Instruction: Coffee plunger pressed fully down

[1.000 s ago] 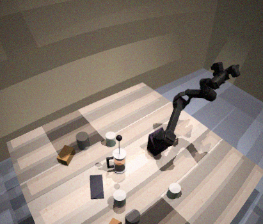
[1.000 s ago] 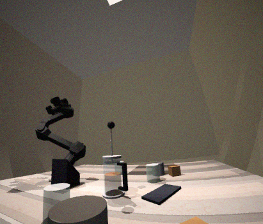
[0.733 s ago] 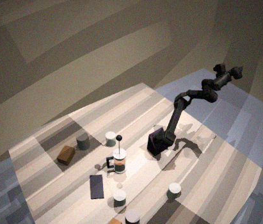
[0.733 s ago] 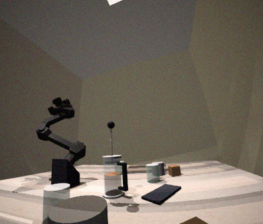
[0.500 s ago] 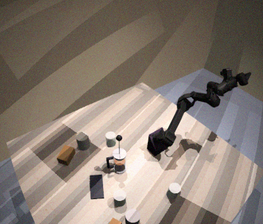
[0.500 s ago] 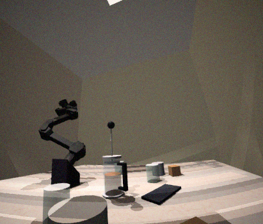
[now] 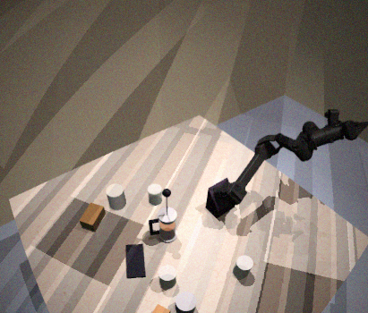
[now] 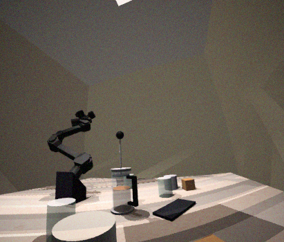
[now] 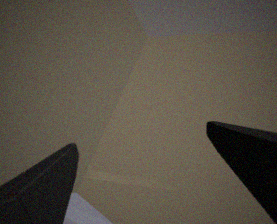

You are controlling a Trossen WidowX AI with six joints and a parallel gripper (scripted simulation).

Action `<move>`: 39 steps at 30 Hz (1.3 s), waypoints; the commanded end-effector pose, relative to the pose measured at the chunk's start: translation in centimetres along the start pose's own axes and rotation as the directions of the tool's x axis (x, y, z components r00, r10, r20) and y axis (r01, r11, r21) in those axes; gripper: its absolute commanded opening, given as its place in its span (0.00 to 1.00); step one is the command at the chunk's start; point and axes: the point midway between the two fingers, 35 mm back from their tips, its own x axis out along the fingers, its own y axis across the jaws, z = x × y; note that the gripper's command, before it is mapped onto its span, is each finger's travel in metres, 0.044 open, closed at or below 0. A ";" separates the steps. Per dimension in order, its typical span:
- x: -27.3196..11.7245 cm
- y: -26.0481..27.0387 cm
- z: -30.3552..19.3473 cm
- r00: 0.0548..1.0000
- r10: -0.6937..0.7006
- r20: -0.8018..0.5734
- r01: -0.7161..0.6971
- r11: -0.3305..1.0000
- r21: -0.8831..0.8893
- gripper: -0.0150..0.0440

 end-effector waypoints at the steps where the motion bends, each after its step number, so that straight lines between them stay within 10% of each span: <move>1: -0.6 -3.9 -3.0 0.989 -0.133 -0.070 0.132 0.991 -0.010 1.00; 24: -8.6 -19.8 -13.1 0.733 -0.610 -0.300 0.494 0.781 -0.383 1.00; 39: -24.9 -31.9 -15.1 0.183 -0.916 -0.358 0.540 0.398 -0.742 1.00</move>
